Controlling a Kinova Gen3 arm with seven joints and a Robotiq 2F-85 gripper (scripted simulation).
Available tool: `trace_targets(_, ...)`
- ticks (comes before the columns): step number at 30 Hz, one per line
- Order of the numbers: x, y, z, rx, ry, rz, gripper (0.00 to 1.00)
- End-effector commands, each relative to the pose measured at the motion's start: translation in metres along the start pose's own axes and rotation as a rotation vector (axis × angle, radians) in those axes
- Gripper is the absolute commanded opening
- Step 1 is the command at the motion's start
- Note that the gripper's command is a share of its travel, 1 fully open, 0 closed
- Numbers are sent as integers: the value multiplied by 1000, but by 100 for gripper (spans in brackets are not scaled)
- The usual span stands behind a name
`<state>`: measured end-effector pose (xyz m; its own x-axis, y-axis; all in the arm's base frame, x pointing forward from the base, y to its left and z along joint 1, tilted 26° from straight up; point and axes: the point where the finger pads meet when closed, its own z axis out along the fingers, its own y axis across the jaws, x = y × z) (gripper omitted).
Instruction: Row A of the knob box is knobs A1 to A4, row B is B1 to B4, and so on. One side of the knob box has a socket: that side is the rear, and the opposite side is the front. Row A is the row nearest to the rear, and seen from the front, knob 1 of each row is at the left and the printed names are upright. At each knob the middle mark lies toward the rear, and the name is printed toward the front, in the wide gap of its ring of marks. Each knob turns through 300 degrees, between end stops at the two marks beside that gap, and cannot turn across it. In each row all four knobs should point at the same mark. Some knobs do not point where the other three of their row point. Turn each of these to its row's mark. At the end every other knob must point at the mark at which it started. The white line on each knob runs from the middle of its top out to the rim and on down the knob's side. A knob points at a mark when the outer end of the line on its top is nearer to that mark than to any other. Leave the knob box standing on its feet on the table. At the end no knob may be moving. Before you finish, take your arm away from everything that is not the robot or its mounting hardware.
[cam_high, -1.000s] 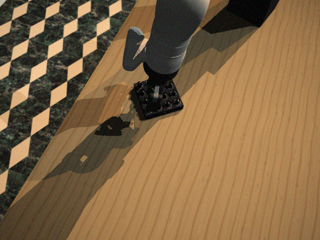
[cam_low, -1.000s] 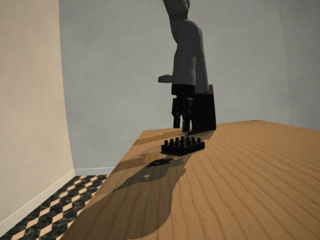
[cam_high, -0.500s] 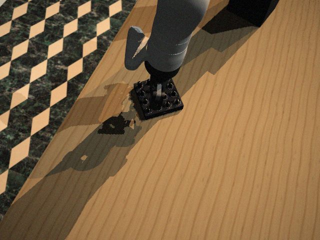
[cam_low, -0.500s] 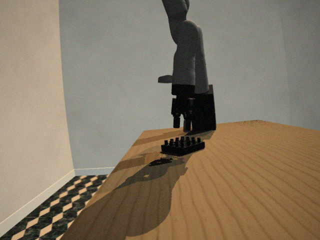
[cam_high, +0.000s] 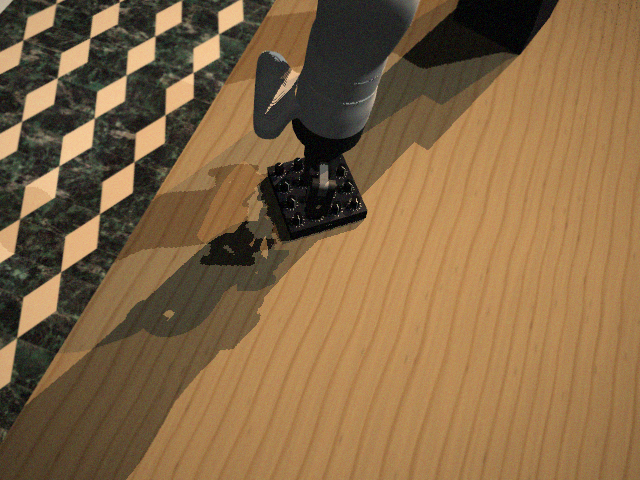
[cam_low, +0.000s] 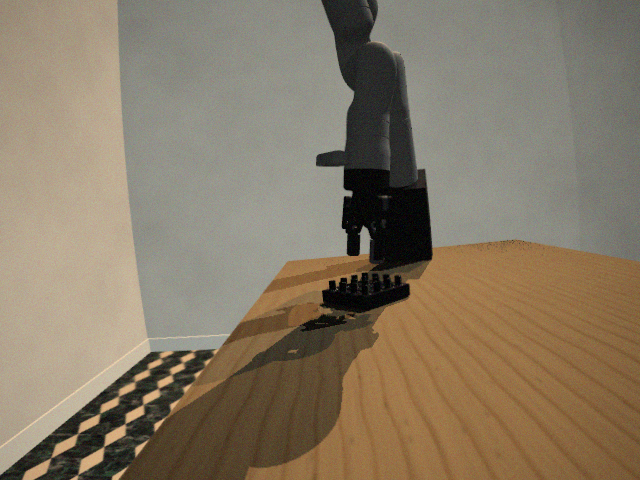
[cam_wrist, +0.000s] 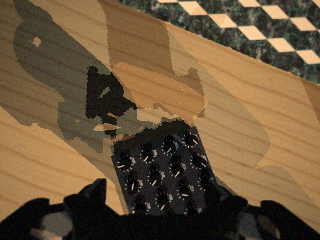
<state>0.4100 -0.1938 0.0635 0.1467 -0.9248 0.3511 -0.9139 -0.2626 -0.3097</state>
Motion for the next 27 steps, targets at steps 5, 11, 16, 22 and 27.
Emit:
trace_targets(5, -3, 3, 0, 5, -6, -23, 100)
trace_targets(11, -5, 5, -1, 9, -12, -47, 100)
trace_targets(16, -5, 5, -1, 9, -12, -47, 100)
trace_targets(22, -7, 7, -1, 13, -18, -70, 100)
trace_targets(27, -9, 8, -2, 17, -23, -92, 100)
